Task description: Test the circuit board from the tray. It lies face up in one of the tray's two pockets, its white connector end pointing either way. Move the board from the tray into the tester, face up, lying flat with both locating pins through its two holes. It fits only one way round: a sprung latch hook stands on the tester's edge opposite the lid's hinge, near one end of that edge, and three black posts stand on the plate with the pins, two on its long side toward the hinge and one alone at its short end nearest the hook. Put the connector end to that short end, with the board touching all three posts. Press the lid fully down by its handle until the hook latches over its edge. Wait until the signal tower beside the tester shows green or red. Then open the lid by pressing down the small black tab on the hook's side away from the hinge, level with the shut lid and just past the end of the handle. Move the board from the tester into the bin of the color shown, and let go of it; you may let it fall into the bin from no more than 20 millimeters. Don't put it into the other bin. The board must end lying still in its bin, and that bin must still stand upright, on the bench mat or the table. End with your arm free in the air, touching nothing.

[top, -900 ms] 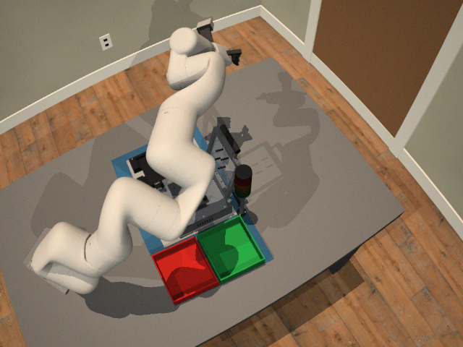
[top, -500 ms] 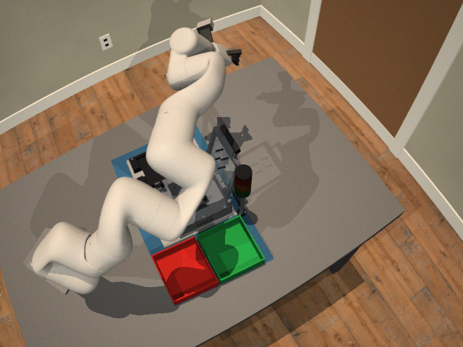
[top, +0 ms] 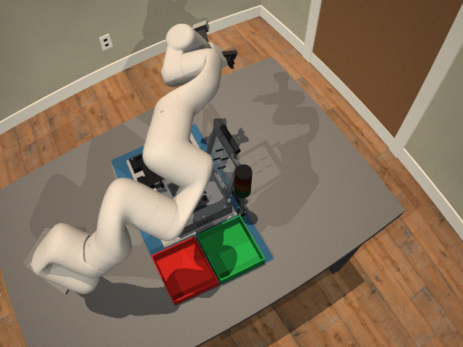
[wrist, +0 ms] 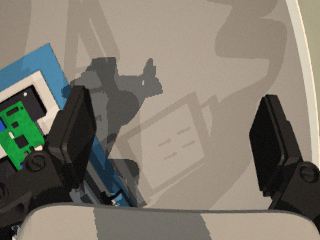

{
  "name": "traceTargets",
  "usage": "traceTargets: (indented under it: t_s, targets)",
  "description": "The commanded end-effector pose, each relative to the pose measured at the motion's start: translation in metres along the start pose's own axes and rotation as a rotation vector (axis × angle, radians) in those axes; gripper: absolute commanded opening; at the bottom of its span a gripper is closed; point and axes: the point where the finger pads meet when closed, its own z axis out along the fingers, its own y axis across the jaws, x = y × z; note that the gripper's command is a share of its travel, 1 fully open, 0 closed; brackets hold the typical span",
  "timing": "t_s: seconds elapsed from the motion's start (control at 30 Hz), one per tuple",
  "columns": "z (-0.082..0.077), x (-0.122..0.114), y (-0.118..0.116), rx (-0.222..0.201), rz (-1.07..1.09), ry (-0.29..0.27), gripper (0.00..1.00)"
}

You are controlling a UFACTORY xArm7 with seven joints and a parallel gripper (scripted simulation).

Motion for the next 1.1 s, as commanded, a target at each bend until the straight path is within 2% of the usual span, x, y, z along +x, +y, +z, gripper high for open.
traceTargets:
  t_s: [0.0, 0.07, 0.1, 0.13, 0.2, 0.23, 0.3, 0.37, 0.43, 0.47, 0.5, 0.57, 0.6, 0.7, 0.8, 0.83, 0.9, 1.07]
  targets:
    - [-0.030, -0.018, -0.030, 0.103, -0.056, -0.112, 1.00]
    - [-0.031, -0.019, -0.032, 0.109, -0.060, -0.118, 1.00]
    - [-0.040, -0.025, -0.042, 0.143, -0.082, -0.149, 1.00]
    - [-0.044, -0.028, -0.046, 0.157, -0.091, -0.161, 1.00]
    - [-0.044, -0.028, -0.046, 0.157, -0.091, -0.161, 1.00]
    - [-0.056, -0.035, -0.059, 0.201, -0.122, -0.197, 1.00]
    - [-0.059, -0.037, -0.062, 0.211, -0.129, -0.205, 1.00]
    - [-0.071, -0.045, -0.074, 0.253, -0.161, -0.237, 1.00]
    - [-0.074, -0.047, -0.077, 0.263, -0.168, -0.244, 1.00]
    - [-0.084, -0.053, -0.086, 0.295, -0.193, -0.267, 1.00]
    - [-0.088, -0.055, -0.090, 0.308, -0.205, -0.276, 1.00]
    - [-0.089, -0.056, -0.091, 0.311, -0.207, -0.278, 1.00]
    - [-0.101, -0.063, -0.101, 0.349, -0.238, -0.304, 1.00]
    - [-0.113, -0.070, -0.111, 0.385, -0.270, -0.327, 1.00]
    - [-0.113, -0.070, -0.111, 0.385, -0.270, -0.327, 1.00]
    - [-0.120, -0.074, -0.117, 0.409, -0.291, -0.341, 1.00]
    - [-0.127, -0.078, -0.122, 0.428, -0.308, -0.353, 1.00]
    - [-0.127, -0.078, -0.122, 0.429, -0.309, -0.353, 1.00]
